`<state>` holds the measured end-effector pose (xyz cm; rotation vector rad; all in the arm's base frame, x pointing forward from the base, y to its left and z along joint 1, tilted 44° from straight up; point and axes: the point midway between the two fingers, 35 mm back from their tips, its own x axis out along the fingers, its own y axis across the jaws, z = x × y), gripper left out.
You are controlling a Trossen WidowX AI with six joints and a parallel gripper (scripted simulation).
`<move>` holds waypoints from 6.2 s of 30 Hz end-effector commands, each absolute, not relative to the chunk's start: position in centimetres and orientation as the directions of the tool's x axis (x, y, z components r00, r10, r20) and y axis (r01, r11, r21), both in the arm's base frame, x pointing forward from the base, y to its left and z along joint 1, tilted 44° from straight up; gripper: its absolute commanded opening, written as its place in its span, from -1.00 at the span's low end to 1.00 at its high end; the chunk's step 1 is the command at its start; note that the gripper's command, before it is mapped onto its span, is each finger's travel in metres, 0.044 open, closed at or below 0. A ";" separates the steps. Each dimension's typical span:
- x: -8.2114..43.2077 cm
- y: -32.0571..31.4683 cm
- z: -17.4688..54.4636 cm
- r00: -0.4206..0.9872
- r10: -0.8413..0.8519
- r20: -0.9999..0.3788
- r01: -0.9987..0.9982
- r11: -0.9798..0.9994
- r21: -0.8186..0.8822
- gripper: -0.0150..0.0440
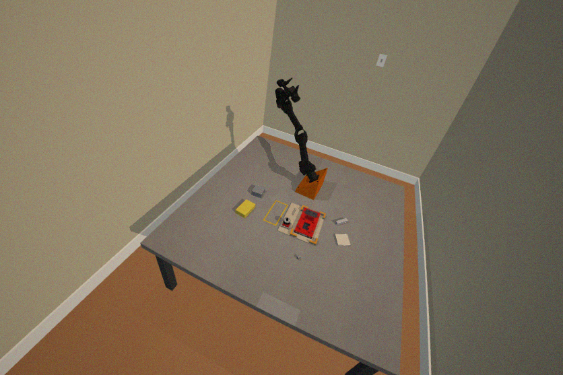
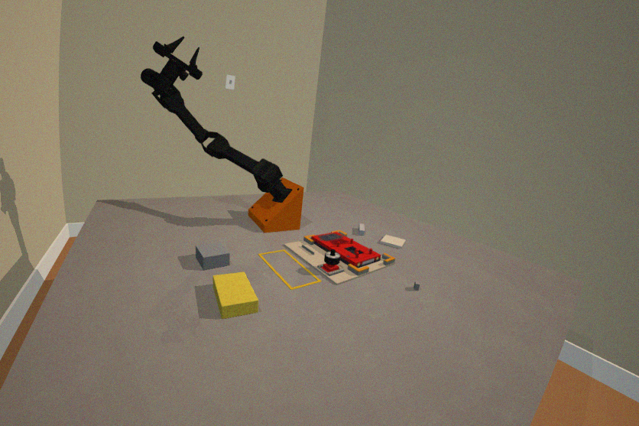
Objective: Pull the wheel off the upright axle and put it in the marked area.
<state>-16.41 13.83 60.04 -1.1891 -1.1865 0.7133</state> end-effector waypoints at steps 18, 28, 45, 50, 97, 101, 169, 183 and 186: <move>7.3 10.8 61.5 0.656 0.717 0.237 -0.528 0.660 -0.535 0.53; 18.5 8.4 58.0 0.824 0.561 0.084 -0.543 0.823 -0.170 0.53; 33.8 4.5 45.1 0.891 0.278 -0.359 -0.096 0.888 0.451 0.53; 36.9 3.3 40.1 0.846 0.184 -0.501 0.130 0.840 0.527 0.53; 36.4 -7.6 4.4 -0.145 -0.672 -0.727 0.982 -0.188 -0.021 0.53; 36.3 -7.7 4.3 -0.145 -0.672 -0.727 0.982 -0.188 -0.021 0.53; 35.4 -11.8 -0.2 -0.139 -0.671 -0.728 0.982 -0.189 -0.013 -0.49; 35.5 -11.4 0.1 -0.140 -0.671 -0.728 0.982 -0.189 -0.014 -0.49; 35.5 -11.4 0.2 -0.140 -0.671 -0.728 0.982 -0.189 -0.014 -0.49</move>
